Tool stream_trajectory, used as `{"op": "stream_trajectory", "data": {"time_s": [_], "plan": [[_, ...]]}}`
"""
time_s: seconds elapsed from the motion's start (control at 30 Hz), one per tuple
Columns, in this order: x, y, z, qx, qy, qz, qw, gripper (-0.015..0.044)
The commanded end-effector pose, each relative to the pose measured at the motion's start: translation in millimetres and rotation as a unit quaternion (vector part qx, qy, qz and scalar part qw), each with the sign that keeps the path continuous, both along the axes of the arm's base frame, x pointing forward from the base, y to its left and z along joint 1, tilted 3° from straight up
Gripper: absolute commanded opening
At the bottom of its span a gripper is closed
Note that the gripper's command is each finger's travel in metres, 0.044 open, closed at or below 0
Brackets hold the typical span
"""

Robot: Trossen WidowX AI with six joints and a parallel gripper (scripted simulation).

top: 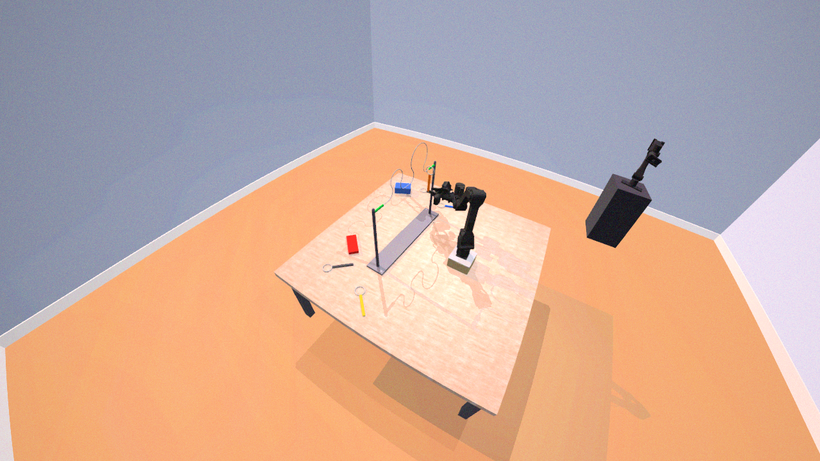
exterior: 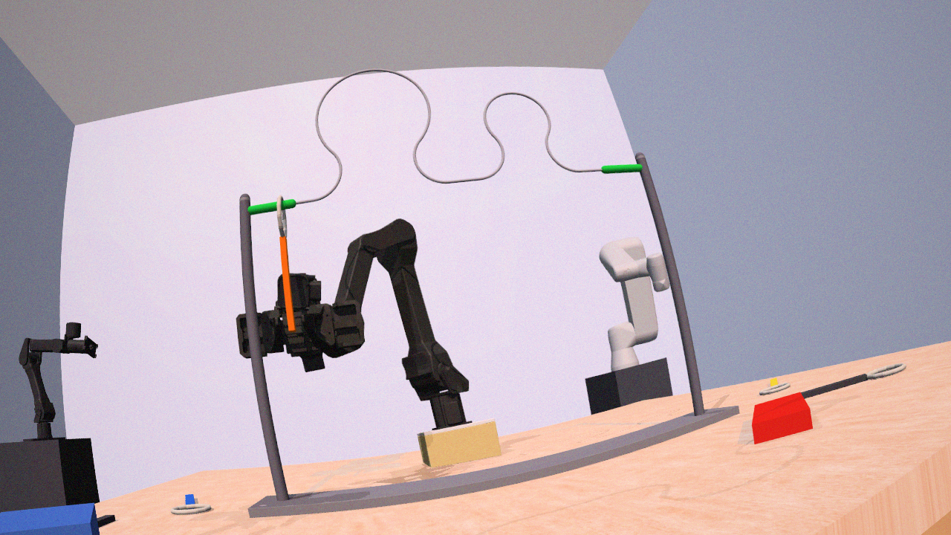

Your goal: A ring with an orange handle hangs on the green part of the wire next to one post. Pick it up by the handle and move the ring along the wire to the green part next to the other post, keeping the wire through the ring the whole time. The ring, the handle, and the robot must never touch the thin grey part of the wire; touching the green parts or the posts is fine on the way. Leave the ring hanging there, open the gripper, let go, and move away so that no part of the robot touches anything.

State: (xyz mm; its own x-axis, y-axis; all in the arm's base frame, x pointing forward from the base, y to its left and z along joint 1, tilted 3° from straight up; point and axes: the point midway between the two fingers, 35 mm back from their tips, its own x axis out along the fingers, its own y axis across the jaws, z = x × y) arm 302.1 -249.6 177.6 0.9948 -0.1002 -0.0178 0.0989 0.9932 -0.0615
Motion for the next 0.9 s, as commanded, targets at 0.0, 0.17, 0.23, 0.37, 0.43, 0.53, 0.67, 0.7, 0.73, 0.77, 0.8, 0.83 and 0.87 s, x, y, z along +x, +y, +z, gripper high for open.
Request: {"op": "stream_trajectory", "data": {"time_s": [0.0,0.17,0.23,0.37,0.43,0.53,0.67,0.7,0.73,0.77,0.8,0.83,0.87], "plan": [[7.6,-1.5,1.1,0.002,-0.001,-0.002,1.0,0.016],[15.6,-1.9,1.1,0.002,-0.002,-0.002,1.0,0.016],[18.8,-2.0,1.1,0.002,-0.002,-0.002,1.0,0.016],[25.3,-2.2,1.0,0.002,-0.002,-0.002,1.0,0.016],[28.5,-2.2,1.0,0.002,-0.003,-0.002,1.0,0.016],[33.4,-2.1,0.9,0.002,-0.003,-0.002,1.0,0.016],[40.0,-1.8,0.7,0.002,-0.003,-0.002,1.0,0.016],[41.6,-1.7,0.6,0.002,-0.003,-0.002,1.0,0.016],[43.0,-1.7,0.6,0.002,-0.003,-0.002,1.0,0.016],[43.8,-1.6,0.6,0.002,-0.004,-0.002,1.0,0.016],[44.1,-1.6,0.6,0.002,-0.004,-0.002,1.0,0.016],[44.1,-1.6,0.6,0.002,-0.004,-0.002,1.0,0.016],[44.1,-1.6,0.6,0.002,-0.004,-0.002,1.0,0.016]]}}
